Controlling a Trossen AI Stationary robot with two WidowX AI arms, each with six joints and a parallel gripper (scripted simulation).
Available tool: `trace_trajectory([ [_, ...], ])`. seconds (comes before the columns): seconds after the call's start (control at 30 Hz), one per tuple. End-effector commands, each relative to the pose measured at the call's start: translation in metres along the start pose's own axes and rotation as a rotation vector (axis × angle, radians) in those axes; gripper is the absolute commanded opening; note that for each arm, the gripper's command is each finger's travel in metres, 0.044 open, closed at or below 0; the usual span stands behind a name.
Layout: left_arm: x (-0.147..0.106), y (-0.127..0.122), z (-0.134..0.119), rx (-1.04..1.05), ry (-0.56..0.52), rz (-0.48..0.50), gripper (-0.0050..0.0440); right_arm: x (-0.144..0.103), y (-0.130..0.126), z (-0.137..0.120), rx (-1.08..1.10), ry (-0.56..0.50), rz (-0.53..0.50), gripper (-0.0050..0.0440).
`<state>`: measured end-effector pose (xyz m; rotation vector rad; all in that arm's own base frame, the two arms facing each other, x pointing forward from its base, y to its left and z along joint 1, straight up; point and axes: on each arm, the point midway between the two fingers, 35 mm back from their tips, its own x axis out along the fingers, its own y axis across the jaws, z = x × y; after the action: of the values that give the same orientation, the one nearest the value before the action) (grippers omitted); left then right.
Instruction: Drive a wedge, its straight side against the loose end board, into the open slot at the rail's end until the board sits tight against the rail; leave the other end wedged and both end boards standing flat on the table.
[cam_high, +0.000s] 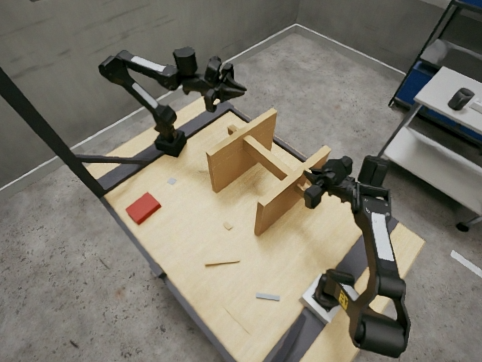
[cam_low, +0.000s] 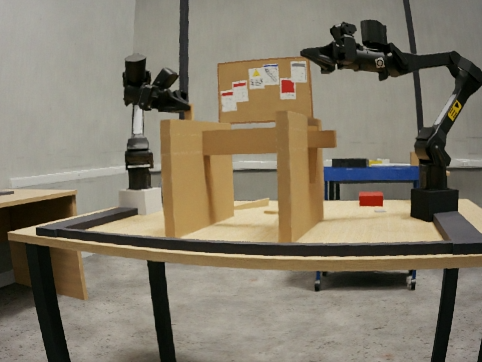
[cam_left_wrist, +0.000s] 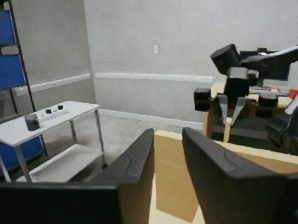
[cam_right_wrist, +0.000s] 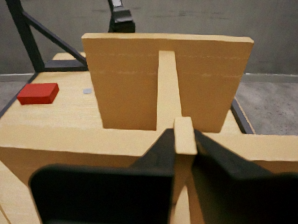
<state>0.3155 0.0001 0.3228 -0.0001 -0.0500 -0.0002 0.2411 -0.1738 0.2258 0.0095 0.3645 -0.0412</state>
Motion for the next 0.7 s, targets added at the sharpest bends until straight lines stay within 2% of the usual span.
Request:
trace_trajectory([
  [0.0,0.0001,-0.0003,0.0101,0.002,-0.022,0.001,0.0085,-0.0009,0.0019,-0.0006,-0.005,-0.006,0.0,0.001],
  [0.23,0.0001,-0.0003,0.0101,0.002,-0.022,0.001,0.0085,-0.0003,0.0016,-0.0022,-0.006,-0.006,0.0,0.001],
  [0.27,0.0001,-0.0003,0.0101,0.002,-0.022,0.001,0.0085,-0.0005,0.0022,-0.0021,-0.002,-0.005,0.002,0.0096],
  [0.67,0.0001,-0.0003,0.0101,0.002,-0.022,0.001,0.0085,-0.0007,0.002,-0.0012,-0.004,-0.006,0.001,0.0096],
])
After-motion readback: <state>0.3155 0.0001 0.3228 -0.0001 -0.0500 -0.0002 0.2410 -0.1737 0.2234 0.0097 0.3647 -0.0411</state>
